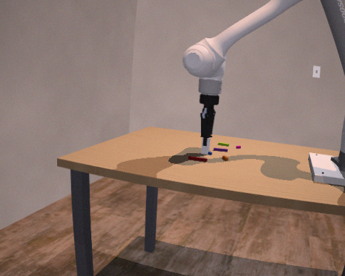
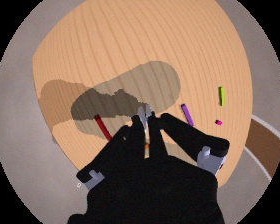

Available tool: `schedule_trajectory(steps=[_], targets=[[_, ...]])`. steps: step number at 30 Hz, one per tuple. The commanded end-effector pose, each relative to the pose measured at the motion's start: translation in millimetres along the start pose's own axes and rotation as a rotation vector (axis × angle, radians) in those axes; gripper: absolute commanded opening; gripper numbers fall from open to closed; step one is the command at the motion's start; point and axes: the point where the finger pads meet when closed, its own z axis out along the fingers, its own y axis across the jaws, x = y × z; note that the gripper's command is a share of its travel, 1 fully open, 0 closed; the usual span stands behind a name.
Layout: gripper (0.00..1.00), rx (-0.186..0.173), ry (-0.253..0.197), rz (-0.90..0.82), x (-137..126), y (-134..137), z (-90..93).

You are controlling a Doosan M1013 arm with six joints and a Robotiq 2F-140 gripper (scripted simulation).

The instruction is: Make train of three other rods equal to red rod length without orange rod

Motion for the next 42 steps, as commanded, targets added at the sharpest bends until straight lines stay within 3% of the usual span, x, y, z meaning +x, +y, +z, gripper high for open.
schedule_trajectory(steps=[1, 13, 28, 42], targets=[[0.03, 0.000, 0.000, 0.000, 0.0, 0.0, -0.1], [0.03, 0.000, 0.000, 0.000, 0.0, 0.0, -0.1], [0.15, 0.000, 0.000, 0.000, 0.0, 0.0, -0.1], [0.15, 0.000, 0.000, 0.000, 0.0, 0.0, -1.7]])
